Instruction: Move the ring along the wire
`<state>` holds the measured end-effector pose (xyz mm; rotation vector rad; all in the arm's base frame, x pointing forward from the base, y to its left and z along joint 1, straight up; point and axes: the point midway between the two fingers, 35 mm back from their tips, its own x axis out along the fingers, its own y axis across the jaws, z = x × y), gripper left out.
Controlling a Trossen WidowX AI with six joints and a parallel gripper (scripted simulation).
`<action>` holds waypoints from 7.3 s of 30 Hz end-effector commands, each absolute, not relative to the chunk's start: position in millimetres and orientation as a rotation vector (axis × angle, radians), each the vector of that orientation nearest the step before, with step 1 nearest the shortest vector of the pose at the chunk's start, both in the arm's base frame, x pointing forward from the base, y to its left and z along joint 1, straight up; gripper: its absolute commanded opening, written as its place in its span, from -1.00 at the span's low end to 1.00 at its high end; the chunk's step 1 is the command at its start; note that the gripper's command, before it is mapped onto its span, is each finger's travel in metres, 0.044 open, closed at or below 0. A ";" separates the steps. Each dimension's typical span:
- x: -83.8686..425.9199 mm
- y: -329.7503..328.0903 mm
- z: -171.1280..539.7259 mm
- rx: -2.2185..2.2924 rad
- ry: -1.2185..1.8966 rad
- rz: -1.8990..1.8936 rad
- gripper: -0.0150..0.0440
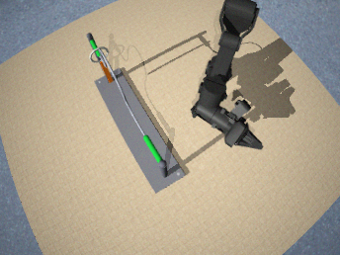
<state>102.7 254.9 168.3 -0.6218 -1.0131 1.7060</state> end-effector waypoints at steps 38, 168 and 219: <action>263.3 -4.9 101.0 -0.392 -0.094 0.643 0.05; 329.5 -155.0 114.2 -0.013 0.071 -0.013 0.05; 328.9 -153.5 130.5 -0.017 0.073 -0.013 -1.00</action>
